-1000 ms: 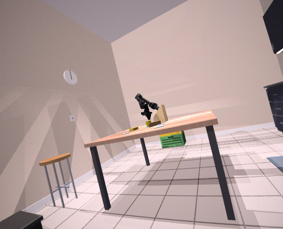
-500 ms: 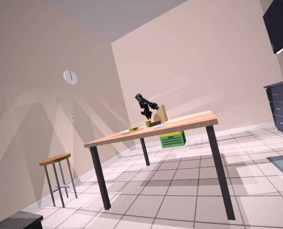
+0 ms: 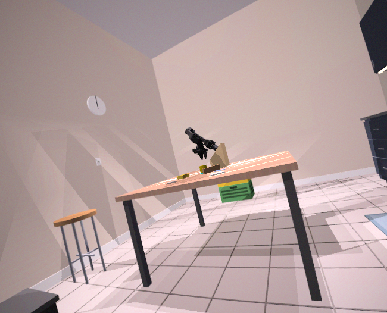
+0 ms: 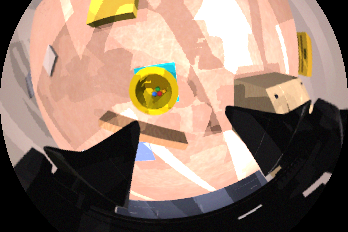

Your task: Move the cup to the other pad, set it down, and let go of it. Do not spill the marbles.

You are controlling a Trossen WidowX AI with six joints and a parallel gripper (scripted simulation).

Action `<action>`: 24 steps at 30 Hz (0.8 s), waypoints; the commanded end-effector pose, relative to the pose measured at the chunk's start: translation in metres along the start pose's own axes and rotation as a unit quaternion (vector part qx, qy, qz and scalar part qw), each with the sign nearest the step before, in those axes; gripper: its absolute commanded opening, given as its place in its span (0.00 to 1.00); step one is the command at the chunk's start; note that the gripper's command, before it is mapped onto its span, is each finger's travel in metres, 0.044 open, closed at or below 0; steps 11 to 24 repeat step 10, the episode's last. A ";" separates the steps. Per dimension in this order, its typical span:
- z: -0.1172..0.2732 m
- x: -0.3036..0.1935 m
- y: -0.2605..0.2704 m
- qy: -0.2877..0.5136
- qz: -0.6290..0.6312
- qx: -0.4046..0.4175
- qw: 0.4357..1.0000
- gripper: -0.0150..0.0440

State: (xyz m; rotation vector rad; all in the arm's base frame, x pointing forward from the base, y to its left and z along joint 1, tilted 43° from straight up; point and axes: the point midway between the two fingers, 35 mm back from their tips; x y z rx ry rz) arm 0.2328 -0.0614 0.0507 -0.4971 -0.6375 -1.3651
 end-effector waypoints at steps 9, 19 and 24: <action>0.028 -0.004 -0.002 -0.006 -0.005 0.004 1.000 1.00; 0.024 -0.005 -0.003 -0.003 -0.001 0.002 1.000 1.00; 0.024 -0.005 -0.003 -0.003 -0.001 0.002 1.000 1.00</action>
Point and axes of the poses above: the point midway between the two fingers, 35 mm back from their tips, its own z axis back along the fingers, its own y axis across the jaws, x = y × z, and after that the axes turned 2 degrees about z, right-handed
